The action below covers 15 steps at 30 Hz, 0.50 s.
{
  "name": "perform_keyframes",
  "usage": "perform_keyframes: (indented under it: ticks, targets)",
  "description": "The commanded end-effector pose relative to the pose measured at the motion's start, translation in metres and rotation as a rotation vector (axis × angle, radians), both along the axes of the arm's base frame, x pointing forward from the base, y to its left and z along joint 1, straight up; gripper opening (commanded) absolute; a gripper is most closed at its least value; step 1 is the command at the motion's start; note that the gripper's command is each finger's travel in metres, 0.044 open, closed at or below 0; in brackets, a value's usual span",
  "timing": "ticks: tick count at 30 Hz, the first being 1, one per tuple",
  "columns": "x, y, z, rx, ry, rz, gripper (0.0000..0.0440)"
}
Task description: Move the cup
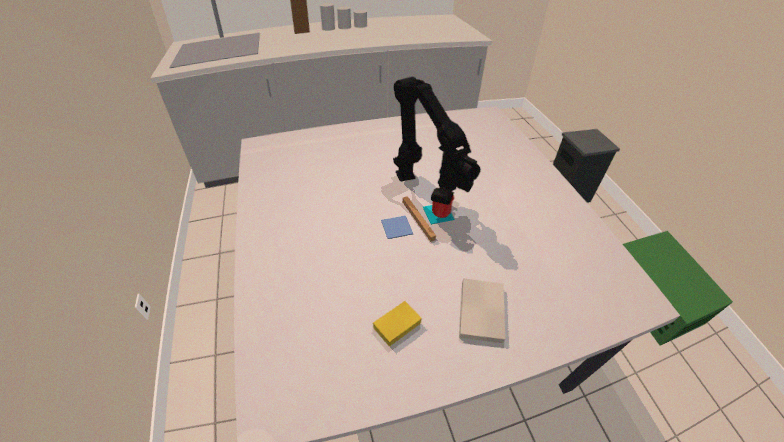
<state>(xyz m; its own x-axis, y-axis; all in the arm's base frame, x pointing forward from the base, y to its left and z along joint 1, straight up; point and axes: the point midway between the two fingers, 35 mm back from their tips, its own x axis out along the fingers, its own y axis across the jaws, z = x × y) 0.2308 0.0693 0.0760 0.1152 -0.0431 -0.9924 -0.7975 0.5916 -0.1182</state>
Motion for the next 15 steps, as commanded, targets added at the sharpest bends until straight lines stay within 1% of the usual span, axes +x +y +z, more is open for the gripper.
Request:
perform_keyframes:
  ticks: [1, 6, 12, 15]
  targets:
    - [-0.008, -0.001, -0.010, -0.012, 0.005, -0.012, 0.0006]
    - [-0.015, -0.002, -0.019, -0.023, 0.014, -0.021, 0.0022]
    - [-0.015, -0.003, -0.025, -0.018, -0.005, -0.037, 0.0058]
    - [-0.012, -0.002, -0.022, 0.001, -0.031, -0.041, 0.0100]
